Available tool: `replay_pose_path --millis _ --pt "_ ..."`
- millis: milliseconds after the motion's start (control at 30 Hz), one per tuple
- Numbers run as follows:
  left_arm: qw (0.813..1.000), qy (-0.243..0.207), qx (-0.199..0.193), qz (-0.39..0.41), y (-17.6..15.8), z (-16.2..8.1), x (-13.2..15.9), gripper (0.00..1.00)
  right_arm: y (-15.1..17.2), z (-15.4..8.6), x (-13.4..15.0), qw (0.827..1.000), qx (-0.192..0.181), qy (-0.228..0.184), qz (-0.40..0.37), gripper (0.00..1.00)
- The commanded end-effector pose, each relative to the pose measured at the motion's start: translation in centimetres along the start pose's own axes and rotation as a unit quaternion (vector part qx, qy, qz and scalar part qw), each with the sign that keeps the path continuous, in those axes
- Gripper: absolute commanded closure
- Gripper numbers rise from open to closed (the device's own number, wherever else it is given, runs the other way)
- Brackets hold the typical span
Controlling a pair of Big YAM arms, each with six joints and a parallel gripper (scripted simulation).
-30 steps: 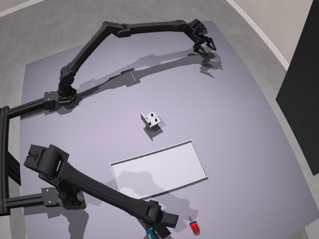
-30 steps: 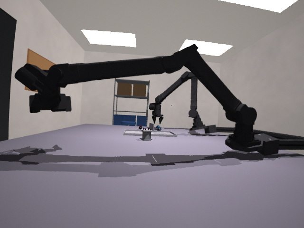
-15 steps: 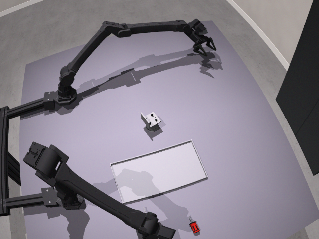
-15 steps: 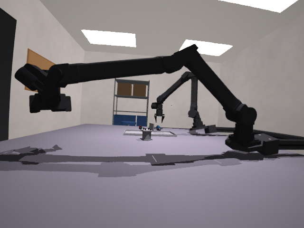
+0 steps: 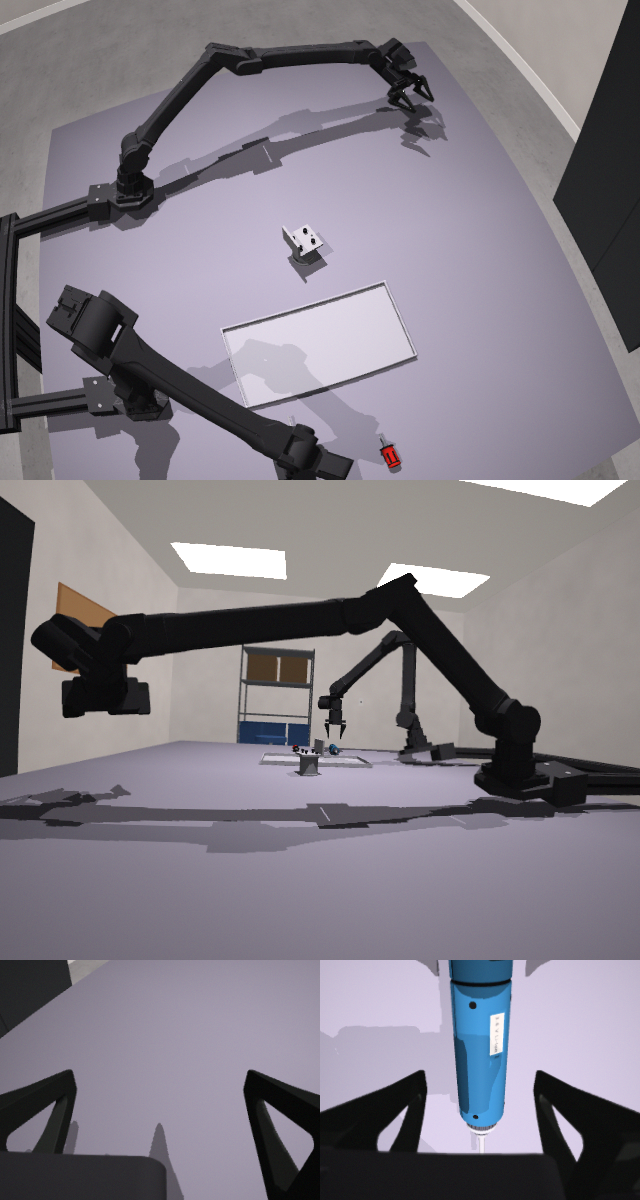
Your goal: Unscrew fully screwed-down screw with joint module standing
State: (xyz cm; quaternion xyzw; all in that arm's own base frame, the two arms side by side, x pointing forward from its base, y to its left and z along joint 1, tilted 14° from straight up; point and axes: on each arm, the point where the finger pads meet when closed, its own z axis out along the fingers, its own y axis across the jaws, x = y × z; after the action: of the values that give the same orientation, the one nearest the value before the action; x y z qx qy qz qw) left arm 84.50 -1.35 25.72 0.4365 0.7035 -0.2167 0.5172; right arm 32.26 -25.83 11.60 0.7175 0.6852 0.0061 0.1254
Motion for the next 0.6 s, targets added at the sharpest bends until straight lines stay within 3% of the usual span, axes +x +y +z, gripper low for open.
replay_pose_path --millis 0,33,67,567 --pt "1.000 -0.010 -0.009 0.020 0.51 -0.77 -2.45 0.00 0.90 0.18 -0.08 1.000 -0.004 0.000 0.001 0.35" --pt "1.000 -0.010 -0.009 0.020 0.51 -0.77 -2.45 0.00 0.90 0.18 -0.08 1.000 -0.004 0.000 0.001 0.35" --pt "1.000 -0.010 -0.009 0.020 0.51 -0.77 -2.45 0.07 0.90 0.18 -0.08 1.000 -0.004 0.000 -0.001 0.35" --pt "1.000 -0.010 -0.009 0.020 0.51 -0.77 -2.45 0.07 0.90 0.18 -0.08 1.000 -0.004 0.000 -0.001 0.35"
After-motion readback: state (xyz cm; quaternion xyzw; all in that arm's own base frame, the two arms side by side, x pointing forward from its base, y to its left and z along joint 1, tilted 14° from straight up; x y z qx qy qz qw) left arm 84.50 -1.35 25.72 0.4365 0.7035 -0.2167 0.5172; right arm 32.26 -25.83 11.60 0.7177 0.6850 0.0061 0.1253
